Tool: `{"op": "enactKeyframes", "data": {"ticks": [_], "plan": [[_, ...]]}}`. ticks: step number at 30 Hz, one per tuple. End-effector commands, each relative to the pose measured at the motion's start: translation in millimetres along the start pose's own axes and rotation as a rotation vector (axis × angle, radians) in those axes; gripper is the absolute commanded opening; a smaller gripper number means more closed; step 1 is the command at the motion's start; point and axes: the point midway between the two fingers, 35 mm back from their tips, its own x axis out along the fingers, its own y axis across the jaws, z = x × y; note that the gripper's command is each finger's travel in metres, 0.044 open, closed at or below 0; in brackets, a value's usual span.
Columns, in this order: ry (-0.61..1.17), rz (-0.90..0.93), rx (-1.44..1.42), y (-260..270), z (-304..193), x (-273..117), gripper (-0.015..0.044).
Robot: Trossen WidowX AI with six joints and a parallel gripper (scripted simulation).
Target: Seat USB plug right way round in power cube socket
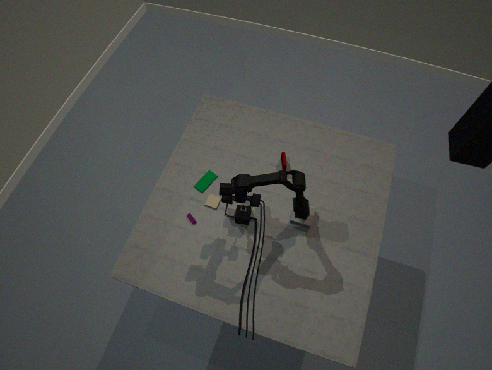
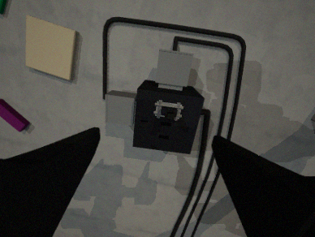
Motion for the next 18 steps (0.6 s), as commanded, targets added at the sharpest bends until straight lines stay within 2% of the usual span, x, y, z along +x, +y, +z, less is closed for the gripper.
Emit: {"op": "enactKeyframes", "data": {"ticks": [1, 18], "plan": [[0.018, -0.055, 0.051, -9.8, 8.3, 2.9, 0.044], [0.018, -0.055, 0.051, -10.1, 8.6, 12.4, 0.044]]}}
